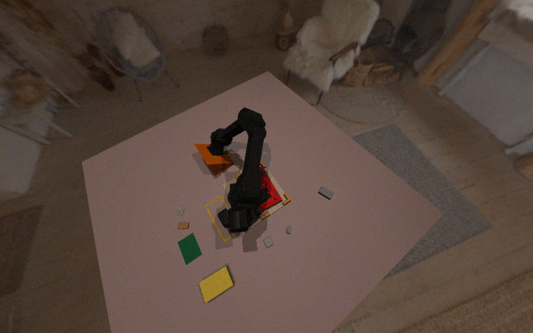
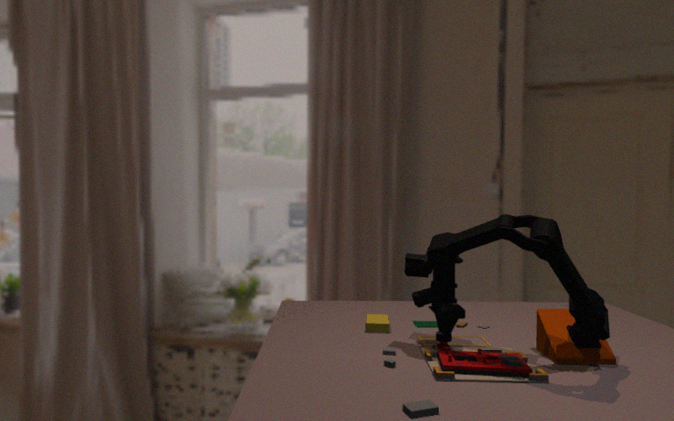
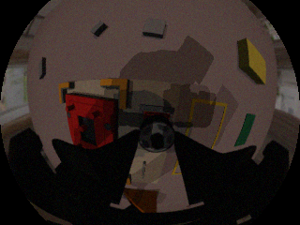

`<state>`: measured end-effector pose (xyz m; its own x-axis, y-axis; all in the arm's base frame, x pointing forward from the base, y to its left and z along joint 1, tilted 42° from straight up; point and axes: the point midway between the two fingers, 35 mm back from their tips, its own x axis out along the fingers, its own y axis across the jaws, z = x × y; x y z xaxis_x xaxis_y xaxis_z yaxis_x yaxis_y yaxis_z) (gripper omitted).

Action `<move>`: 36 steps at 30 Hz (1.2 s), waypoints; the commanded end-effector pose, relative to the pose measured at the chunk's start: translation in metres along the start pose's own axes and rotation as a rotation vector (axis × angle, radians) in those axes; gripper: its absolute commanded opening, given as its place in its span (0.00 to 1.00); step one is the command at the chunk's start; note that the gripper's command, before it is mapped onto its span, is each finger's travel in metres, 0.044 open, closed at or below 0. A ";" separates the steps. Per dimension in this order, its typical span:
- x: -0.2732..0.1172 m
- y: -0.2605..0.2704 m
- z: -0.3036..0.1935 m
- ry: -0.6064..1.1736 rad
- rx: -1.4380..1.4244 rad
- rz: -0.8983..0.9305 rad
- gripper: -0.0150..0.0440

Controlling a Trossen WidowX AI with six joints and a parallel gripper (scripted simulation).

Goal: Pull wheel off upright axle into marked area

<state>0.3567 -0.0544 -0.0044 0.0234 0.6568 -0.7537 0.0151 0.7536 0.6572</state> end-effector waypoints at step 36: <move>-0.016 -0.001 0.000 -0.004 0.003 0.000 0.25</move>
<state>0.3556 -0.0621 0.0042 0.0217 0.6623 -0.7489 0.0243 0.7485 0.6627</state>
